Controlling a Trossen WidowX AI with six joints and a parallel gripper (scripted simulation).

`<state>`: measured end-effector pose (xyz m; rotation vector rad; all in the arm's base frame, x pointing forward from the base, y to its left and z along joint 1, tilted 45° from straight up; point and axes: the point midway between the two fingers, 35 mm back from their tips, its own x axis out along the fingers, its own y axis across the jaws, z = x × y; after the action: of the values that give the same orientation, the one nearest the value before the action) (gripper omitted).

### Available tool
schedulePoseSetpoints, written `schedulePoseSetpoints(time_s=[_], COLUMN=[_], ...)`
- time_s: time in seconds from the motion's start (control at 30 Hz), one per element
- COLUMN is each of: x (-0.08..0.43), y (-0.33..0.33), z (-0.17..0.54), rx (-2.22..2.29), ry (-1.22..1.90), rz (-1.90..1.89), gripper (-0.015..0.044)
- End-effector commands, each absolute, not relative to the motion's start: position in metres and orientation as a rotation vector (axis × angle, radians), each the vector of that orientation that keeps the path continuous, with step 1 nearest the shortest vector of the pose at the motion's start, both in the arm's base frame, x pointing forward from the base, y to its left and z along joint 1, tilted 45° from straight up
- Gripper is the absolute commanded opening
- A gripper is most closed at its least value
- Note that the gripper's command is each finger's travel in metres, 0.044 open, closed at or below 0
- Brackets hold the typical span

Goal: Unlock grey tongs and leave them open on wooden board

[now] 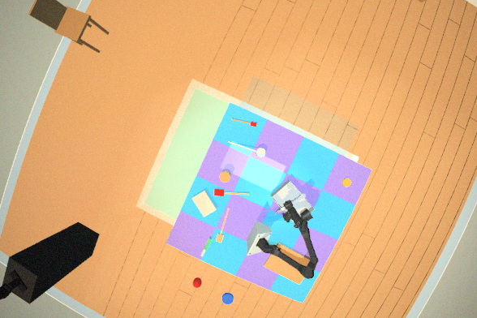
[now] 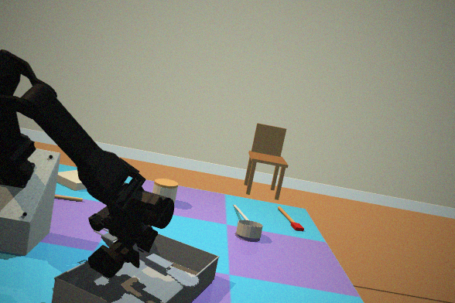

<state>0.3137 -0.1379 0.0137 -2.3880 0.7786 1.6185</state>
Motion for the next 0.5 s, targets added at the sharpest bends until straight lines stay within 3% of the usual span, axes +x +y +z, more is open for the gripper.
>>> schedulePoseSetpoints(time_s=[0.0,0.13,0.47], x=[0.318,0.316,0.316], y=[-0.121,-0.087,-0.085], z=[0.031,0.064,0.066], rx=[-2.395,-2.395,-2.395], ry=[0.769,0.764,0.764], rz=[1.610,1.613,1.613], gripper=[-0.0150,-0.0150,-0.0150])
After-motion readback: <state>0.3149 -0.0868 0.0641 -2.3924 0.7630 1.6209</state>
